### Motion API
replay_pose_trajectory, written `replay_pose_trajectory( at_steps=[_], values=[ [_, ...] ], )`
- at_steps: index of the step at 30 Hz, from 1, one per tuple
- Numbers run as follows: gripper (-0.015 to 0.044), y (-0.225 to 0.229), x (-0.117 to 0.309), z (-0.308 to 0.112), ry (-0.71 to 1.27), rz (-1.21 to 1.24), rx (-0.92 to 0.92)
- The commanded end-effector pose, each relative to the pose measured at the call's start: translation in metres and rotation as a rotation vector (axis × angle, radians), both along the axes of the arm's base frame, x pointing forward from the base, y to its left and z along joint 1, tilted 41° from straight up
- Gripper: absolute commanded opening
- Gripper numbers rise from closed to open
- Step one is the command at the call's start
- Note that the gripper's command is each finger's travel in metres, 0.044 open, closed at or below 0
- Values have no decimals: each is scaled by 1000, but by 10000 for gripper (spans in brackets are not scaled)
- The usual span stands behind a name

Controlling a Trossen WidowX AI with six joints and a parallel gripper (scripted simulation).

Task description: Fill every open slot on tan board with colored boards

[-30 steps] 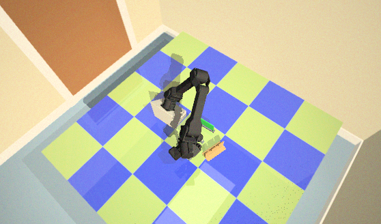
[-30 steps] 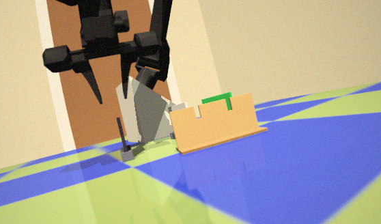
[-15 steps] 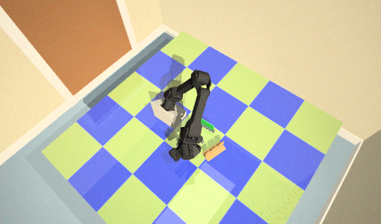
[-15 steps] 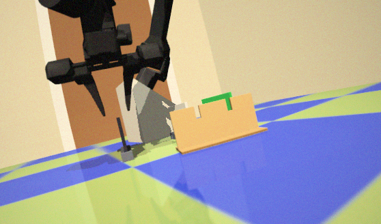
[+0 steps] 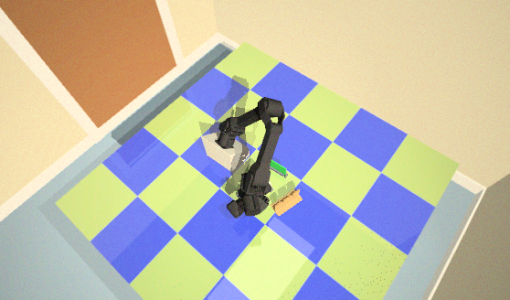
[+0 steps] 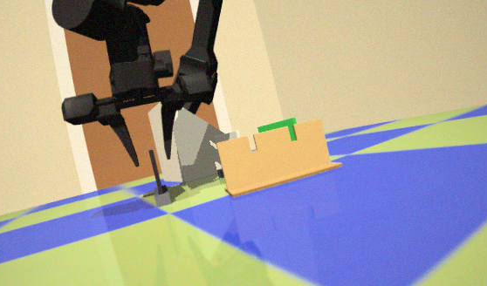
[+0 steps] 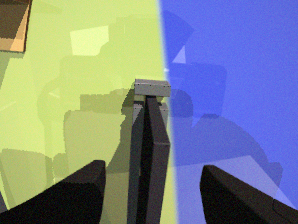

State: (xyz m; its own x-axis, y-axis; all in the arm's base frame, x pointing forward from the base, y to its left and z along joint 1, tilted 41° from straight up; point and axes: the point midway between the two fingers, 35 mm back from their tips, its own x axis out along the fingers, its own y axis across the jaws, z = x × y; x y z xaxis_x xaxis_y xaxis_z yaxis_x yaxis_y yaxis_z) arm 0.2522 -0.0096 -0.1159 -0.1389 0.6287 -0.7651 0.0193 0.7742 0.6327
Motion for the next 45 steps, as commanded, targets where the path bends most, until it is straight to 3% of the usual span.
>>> replay_pose_trajectory(
  at_steps=[1,15,22,45],
  values=[
    [186,7,-4,-7,15,-2,8],
    [186,19,-7,-22,15,-2,9],
    [2,19,-7,-22,15,-2,9],
    [0,0,-3,1,15,-2,8]
  ],
)
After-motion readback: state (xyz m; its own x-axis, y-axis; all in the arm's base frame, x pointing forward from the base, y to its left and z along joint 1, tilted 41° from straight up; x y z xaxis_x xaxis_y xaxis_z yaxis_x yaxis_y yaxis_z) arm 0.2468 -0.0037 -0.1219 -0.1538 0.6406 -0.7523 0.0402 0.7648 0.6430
